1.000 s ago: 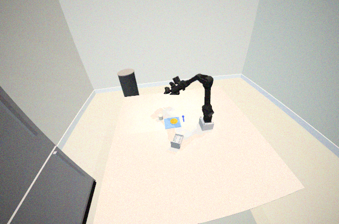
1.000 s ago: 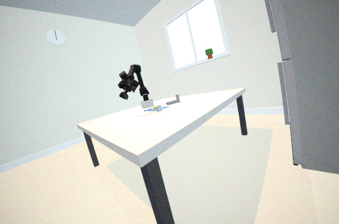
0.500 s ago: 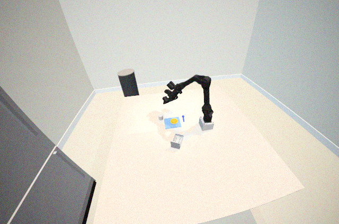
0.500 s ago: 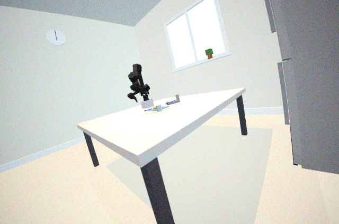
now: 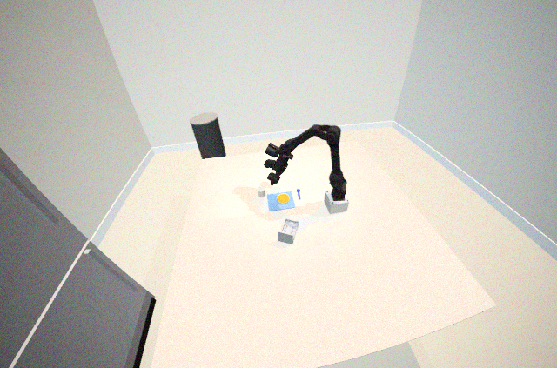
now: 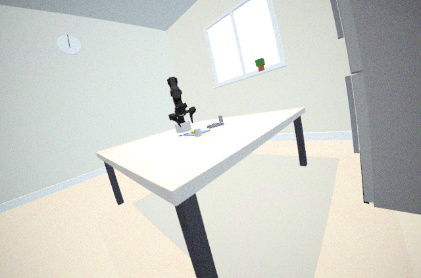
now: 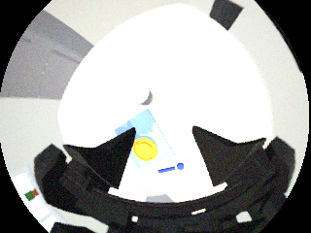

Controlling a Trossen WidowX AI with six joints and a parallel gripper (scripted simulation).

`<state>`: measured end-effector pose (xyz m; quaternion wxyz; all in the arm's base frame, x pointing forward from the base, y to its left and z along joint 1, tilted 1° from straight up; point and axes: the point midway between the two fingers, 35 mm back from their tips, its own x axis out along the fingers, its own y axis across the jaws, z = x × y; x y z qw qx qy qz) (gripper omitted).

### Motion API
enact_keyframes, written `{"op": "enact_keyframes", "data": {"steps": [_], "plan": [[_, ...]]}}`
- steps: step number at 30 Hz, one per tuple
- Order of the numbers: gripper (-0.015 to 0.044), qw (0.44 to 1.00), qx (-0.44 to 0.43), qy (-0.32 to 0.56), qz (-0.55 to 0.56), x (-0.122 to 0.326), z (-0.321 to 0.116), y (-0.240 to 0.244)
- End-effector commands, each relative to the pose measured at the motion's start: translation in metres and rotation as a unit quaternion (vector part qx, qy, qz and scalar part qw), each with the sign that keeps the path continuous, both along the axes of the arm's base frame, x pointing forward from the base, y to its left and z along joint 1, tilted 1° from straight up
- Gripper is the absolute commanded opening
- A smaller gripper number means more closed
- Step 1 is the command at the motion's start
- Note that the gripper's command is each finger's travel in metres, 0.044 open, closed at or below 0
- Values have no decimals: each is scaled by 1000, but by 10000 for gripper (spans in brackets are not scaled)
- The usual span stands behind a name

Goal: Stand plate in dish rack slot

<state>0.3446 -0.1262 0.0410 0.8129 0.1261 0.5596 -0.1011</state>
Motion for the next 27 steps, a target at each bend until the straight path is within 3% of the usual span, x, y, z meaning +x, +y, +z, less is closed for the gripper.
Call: {"op": "enact_keyframes", "data": {"steps": [1,15,27], "plan": [[400,998,-10,40,54,-6,-7,17],[400,956,-35,166,237,-38,-19,72],[400,953,-36,172,246,-41,-24,74]]}}
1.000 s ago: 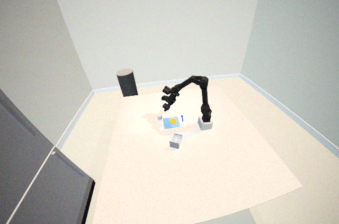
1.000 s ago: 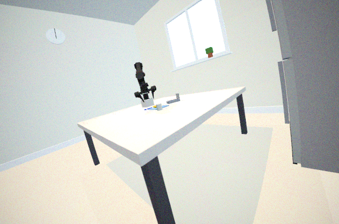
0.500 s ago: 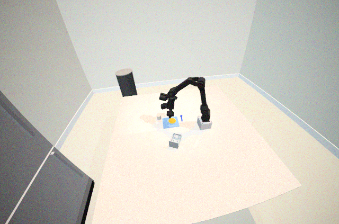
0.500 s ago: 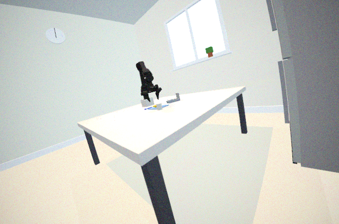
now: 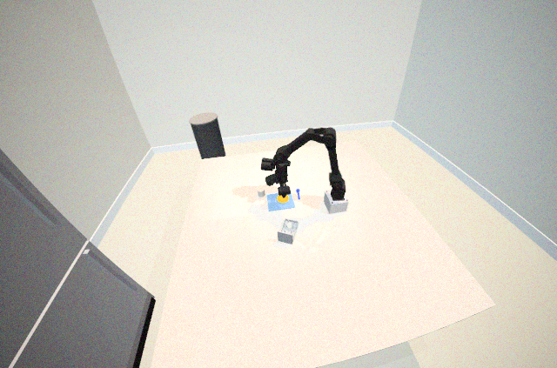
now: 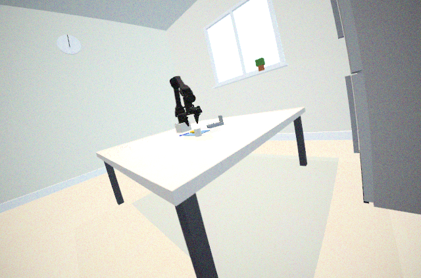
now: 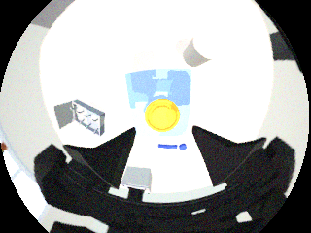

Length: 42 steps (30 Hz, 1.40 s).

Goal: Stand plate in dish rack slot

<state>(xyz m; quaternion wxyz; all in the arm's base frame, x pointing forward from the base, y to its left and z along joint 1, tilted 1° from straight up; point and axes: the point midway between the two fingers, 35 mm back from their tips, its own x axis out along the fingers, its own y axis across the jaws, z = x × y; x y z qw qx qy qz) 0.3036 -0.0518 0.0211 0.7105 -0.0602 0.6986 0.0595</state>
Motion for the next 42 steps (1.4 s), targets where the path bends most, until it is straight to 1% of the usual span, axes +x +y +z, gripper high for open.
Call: {"op": "enact_keyframes", "data": {"steps": [1,32,42], "plan": [[400,1000,-2,3,5,0,-6,0],[400,1000,-2,3,5,0,-57,1],[387,1000,-2,3,5,0,-58,1]]}}
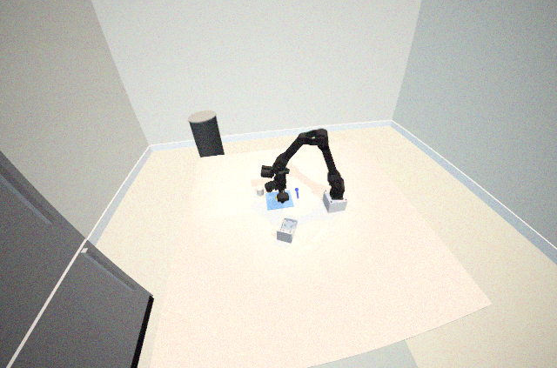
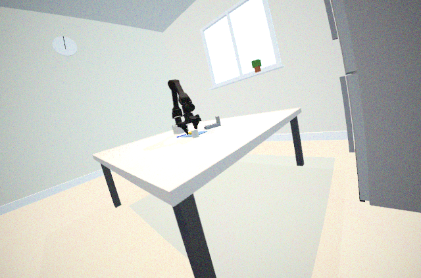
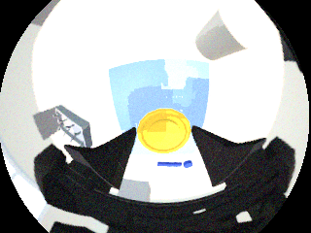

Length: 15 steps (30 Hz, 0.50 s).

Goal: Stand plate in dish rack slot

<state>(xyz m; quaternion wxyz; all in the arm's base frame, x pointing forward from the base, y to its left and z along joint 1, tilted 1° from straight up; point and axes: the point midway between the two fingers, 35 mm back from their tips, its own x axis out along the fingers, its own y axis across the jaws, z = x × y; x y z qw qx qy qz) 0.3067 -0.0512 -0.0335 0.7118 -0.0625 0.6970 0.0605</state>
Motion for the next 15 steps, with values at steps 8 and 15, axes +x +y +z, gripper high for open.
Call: {"op": "enact_keyframes", "data": {"steps": [8,15], "plan": [[347,1000,-1,5,2,-3,-3,0],[262,1000,-1,5,2,-3,-3,0]]}}
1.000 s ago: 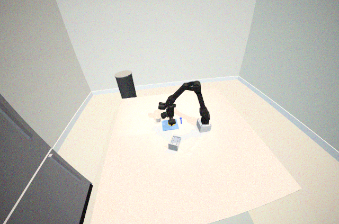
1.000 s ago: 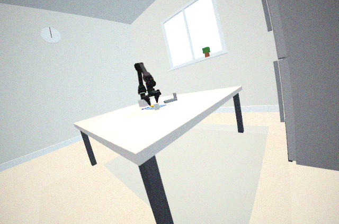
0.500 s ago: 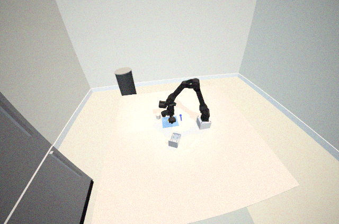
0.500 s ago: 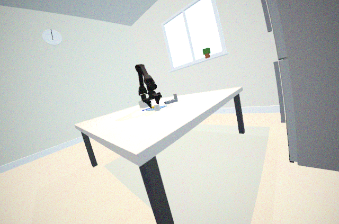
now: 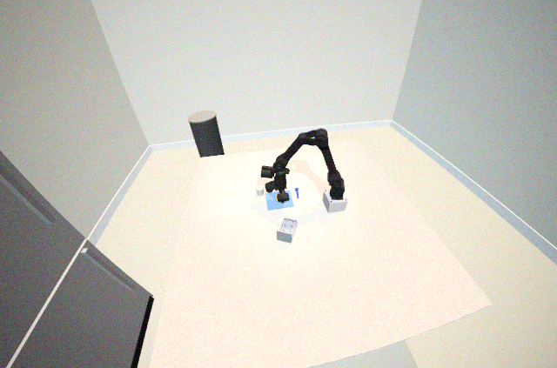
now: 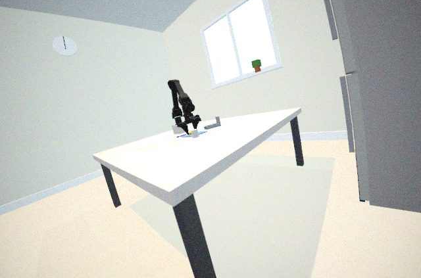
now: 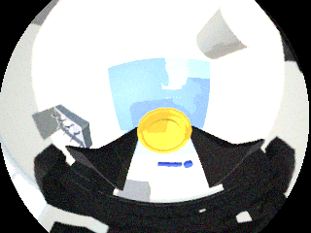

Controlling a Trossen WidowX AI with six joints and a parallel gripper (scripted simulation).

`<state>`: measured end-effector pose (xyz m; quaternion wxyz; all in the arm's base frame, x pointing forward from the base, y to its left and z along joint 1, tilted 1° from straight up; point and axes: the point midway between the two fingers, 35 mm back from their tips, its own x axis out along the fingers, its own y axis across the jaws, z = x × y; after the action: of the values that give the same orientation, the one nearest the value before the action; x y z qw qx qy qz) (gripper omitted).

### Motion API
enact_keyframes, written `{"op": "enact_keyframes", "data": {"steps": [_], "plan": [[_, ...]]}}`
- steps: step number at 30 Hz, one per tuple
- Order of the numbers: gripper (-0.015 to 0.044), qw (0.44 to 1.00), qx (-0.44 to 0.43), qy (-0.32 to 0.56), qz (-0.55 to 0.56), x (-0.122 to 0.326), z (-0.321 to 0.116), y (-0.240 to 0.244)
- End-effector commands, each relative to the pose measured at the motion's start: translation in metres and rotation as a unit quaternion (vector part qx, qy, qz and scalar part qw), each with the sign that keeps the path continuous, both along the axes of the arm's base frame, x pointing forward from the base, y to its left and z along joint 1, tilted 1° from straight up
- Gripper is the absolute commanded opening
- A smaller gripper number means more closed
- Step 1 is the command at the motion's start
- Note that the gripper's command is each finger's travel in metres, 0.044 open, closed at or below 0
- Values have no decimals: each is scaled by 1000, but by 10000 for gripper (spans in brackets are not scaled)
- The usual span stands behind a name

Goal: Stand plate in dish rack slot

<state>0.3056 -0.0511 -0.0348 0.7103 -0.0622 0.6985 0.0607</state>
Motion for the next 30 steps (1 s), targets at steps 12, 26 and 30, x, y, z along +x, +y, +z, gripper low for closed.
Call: {"op": "enact_keyframes", "data": {"steps": [12,26,30], "plan": [[0,1000,-2,2,3,10,53,-2],[0,1000,-1,2,3,13,130,-2],[0,1000,-1,2,3,12,149,-2]]}}
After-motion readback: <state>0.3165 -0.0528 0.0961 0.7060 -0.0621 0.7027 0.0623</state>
